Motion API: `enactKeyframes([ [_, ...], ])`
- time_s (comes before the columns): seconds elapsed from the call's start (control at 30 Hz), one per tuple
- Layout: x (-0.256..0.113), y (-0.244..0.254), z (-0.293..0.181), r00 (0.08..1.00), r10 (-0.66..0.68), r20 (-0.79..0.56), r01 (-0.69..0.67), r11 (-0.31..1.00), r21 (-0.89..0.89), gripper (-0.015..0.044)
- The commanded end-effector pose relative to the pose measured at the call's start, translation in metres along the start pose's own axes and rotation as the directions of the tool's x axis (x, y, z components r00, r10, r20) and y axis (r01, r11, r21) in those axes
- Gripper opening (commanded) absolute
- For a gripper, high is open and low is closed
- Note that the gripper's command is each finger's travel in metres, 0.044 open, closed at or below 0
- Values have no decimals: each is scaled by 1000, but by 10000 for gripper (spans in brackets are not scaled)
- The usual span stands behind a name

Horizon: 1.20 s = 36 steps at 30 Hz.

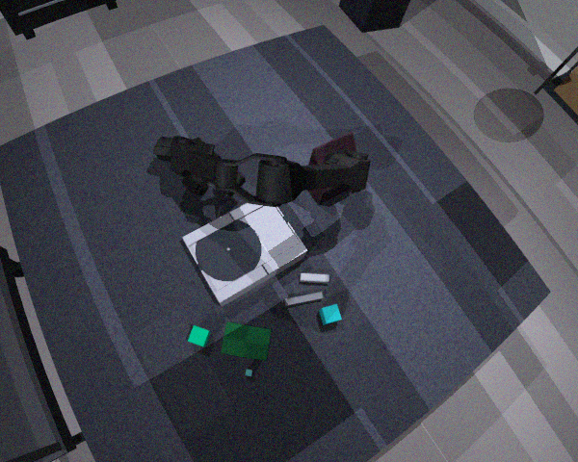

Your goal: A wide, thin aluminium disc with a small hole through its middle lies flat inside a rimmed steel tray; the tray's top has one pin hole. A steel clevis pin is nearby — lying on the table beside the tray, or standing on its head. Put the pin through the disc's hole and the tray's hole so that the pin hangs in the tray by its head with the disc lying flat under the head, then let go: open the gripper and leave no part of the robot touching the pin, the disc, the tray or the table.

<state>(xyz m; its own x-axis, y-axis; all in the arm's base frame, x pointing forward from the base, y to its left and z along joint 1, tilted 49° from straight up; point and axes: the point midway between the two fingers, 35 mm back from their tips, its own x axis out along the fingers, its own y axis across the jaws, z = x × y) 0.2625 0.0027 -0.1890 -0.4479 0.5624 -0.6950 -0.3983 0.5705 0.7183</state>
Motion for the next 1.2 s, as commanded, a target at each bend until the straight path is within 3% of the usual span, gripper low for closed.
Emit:
enactKeyframes([
  [0.0, 0, 0, 1, 1000, -1, 4, 1, 1000, 2, 160],
  [0.03, 0, 0, 1, 1000, -1, 4, 1, 1000, 2, 160],
  [0.2, 0, 0, 1, 1000, -1, 4, 1, 1000, 2, 29],
  [0.33, 0, 0, 1, 1000, -1, 4, 1, 1000, 2, 2],
  [0.63, -1, 0, 0, 1000, -1, 4, 1, 1000, 2, 0],
  [1.17, -48, -1, -19, 1000, -3, -1, 3, 1000, 1, 0],
])
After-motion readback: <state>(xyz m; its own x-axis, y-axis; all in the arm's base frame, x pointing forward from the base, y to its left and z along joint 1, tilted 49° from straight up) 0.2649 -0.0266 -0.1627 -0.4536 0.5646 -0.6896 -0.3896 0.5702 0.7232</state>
